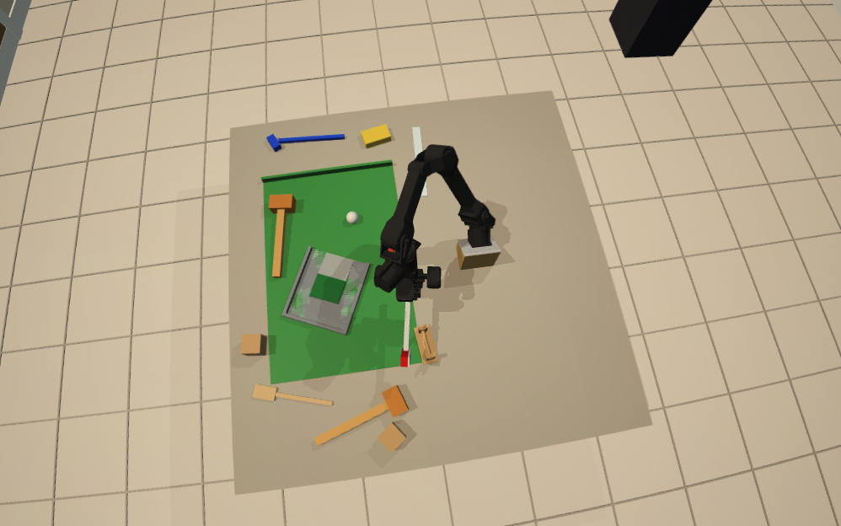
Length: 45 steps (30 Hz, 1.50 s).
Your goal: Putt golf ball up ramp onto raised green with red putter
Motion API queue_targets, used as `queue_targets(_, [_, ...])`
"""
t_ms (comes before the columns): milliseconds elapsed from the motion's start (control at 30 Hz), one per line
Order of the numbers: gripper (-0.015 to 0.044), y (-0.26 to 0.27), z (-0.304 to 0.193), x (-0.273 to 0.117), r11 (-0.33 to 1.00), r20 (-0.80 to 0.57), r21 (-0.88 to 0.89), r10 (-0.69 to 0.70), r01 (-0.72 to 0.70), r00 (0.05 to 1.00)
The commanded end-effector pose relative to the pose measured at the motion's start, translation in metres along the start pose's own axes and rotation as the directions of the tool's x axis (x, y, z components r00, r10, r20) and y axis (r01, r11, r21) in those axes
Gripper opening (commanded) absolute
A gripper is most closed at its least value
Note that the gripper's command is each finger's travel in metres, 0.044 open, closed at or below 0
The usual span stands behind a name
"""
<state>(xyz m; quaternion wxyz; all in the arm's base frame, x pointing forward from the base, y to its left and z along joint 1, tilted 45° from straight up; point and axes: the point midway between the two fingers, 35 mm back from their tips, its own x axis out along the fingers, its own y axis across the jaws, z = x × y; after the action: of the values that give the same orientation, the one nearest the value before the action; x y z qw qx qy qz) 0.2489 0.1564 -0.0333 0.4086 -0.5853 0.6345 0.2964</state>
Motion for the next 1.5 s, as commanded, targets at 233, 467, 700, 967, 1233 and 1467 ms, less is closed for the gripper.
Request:
queue_targets(233, [0.0,-0.026,-0.067,-0.026,0.902,-0.039,0.43,-0.033,0.047,0.999])
queue_targets(467, [0.0,-0.034,-0.113,-0.039,0.742,-0.074,0.665,-0.048,0.085,0.996])
queue_targets(700, [0.0,-0.037,-0.159,-0.049,0.522,-0.113,0.843,-0.057,0.127,0.992])
queue_targets(967, [0.0,-0.031,-0.211,-0.06,0.221,-0.164,0.96,-0.062,0.174,0.984])
queue_targets(1233, [0.0,-0.017,-0.261,-0.068,-0.103,-0.22,0.972,-0.059,0.213,0.974])
queue_targets(1467, [0.0,-0.009,-0.281,-0.072,-0.243,-0.245,0.943,-0.055,0.225,0.968])
